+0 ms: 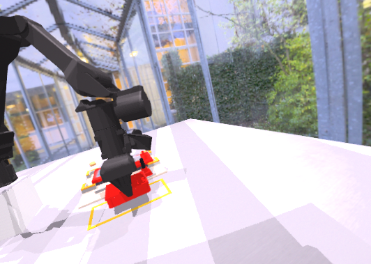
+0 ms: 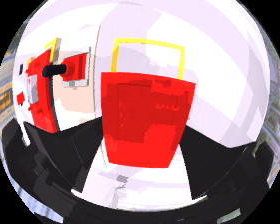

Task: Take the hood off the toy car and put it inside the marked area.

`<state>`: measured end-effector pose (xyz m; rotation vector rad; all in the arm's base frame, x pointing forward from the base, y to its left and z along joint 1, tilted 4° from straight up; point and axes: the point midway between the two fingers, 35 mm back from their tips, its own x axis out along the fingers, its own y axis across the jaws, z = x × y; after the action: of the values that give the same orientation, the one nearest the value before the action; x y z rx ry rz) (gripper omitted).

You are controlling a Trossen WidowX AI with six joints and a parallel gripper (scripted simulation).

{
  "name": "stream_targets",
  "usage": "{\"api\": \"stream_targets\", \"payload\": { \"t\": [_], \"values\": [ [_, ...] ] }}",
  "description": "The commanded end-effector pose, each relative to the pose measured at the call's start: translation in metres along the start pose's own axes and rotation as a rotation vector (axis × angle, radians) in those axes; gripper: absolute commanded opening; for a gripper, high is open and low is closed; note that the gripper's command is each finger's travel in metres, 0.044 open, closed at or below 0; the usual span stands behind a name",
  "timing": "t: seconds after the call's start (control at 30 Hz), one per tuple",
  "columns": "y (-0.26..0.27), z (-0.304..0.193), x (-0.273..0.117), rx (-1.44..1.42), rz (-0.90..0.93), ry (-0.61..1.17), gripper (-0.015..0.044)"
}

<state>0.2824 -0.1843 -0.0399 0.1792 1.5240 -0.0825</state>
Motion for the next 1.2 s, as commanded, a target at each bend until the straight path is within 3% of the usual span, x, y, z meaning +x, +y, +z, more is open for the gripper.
{"api": "stream_targets", "payload": {
  "t": [0.0,1.17],
  "values": [
    [0.001,-0.003,0.003,0.005,0.002,0.008,0.0000],
    [0.001,-0.003,0.019,0.005,0.002,0.009,0.0000]
  ]
}}
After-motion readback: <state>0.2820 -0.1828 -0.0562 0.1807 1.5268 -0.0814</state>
